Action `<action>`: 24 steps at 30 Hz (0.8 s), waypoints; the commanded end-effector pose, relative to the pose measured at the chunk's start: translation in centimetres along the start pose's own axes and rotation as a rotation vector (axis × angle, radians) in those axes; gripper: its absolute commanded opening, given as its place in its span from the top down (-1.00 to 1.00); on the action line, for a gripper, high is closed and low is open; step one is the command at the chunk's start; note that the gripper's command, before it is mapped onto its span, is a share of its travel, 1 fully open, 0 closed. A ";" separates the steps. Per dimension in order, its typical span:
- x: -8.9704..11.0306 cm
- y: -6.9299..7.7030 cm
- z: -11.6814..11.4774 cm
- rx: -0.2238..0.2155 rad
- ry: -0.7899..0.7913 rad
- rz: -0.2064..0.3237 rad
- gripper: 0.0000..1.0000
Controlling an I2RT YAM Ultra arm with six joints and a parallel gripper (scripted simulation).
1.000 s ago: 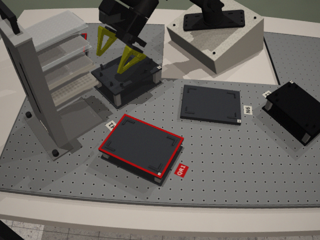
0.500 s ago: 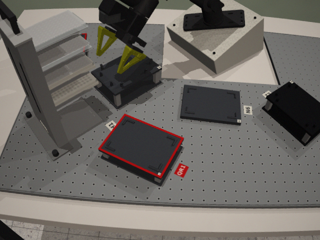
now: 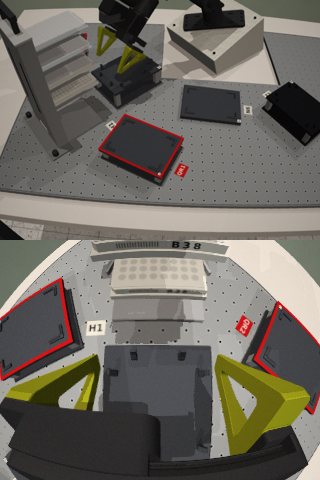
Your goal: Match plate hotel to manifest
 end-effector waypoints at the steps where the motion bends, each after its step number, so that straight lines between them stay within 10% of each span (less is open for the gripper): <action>1: -0.7 0.0 -0.2 0.006 -0.001 -0.020 -1.00; 17: -1.7 0.4 -0.4 0.017 -0.004 -0.056 -1.00; 24: 1.0 1.2 0.0 0.006 -0.008 -0.004 -1.00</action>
Point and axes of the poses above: the point where the finger pads meet when closed, its own y axis back along the fingers, its own z axis across the jaws, x = y × z, the point moved 10 cm from there along y, back along the fingers, and after that the axes turned 9 degrees about y, right-handed, at the moved point
